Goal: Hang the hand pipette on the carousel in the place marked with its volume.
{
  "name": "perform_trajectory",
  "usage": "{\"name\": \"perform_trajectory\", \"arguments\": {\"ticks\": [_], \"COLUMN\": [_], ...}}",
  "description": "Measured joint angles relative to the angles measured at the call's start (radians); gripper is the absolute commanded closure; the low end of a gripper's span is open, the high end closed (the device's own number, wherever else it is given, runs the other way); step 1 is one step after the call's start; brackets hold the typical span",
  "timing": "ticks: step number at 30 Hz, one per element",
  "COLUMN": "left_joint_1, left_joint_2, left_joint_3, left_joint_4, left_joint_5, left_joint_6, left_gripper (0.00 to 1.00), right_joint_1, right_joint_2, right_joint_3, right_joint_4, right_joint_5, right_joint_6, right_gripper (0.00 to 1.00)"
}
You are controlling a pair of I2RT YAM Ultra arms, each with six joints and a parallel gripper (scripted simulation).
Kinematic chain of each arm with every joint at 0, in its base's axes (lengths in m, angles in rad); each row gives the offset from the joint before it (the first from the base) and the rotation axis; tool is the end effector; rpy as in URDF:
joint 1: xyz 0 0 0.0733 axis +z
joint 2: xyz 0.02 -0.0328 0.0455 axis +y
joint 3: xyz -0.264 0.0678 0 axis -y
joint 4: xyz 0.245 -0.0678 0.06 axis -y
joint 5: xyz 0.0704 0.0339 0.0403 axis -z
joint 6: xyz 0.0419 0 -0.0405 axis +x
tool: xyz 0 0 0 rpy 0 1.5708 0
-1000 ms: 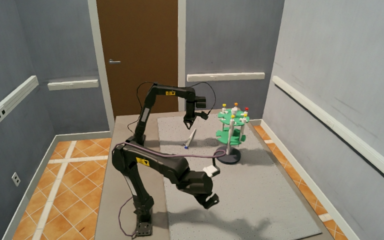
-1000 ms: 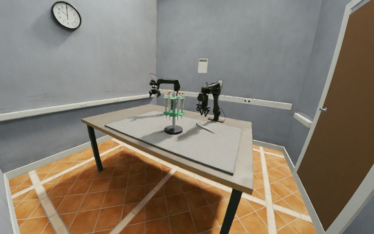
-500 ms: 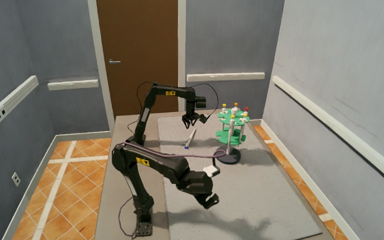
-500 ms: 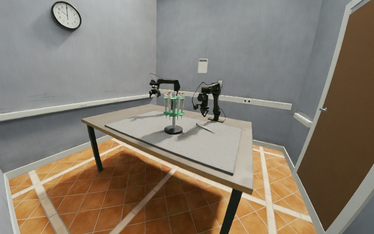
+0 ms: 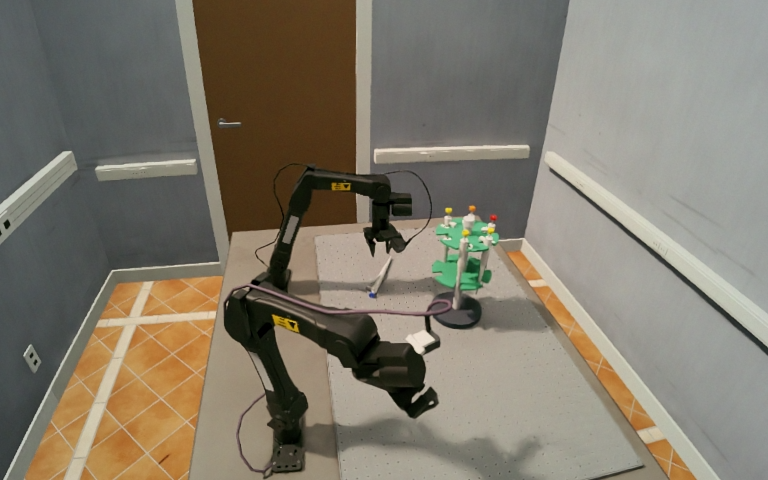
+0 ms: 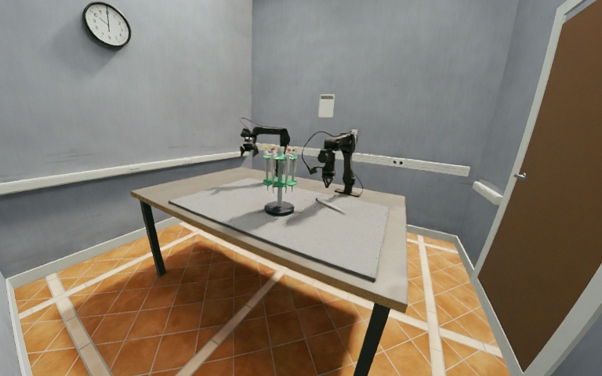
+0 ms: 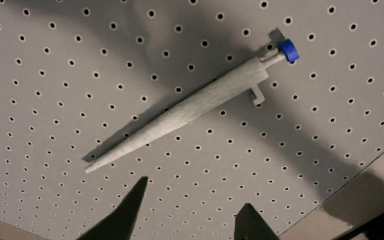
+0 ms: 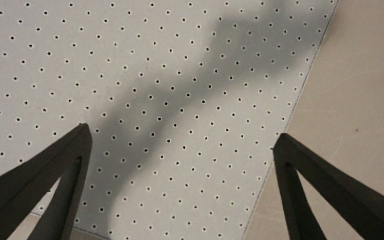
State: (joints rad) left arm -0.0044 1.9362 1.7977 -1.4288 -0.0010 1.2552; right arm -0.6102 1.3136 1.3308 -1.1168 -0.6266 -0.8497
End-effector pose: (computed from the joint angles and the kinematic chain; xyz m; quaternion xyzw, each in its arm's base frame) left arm 0.3655 -0.0005 0.2787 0.5890 0.8081 0.0014 0.0011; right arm 0.2146 -0.1188 0.3453 -0.1819 0.9098 0.0752 0.3653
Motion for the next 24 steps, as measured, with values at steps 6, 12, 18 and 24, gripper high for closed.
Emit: {"name": "perform_trajectory", "arguments": {"ticks": [6, 12, 18, 24], "left_joint_1": [0.0, 0.0, 0.0, 0.0], "left_joint_2": [0.0, 0.0, 0.0, 0.0], "left_joint_3": [0.0, 0.0, 0.0, -0.036], "left_joint_4": [0.0, 0.0, 0.0, 0.022], "left_joint_5": [0.0, 0.0, 0.0, 0.0], "left_joint_6": [0.15, 0.343, 0.535, 0.615], "left_gripper": [0.46, 0.46, 0.46, 0.46], "right_joint_1": [0.0, 0.0, 0.0, 0.0], "right_joint_2": [0.0, 0.0, 0.0, 0.0], "right_joint_3": [0.0, 0.0, 0.0, 0.0], "right_joint_4": [0.0, 0.0, 0.0, 0.0], "right_joint_5": [0.0, 0.0, 0.0, 0.0], "right_joint_6": [0.0, 0.0, 0.0, 0.0], "right_gripper": [0.0, 0.0, 0.0, 0.0]}}
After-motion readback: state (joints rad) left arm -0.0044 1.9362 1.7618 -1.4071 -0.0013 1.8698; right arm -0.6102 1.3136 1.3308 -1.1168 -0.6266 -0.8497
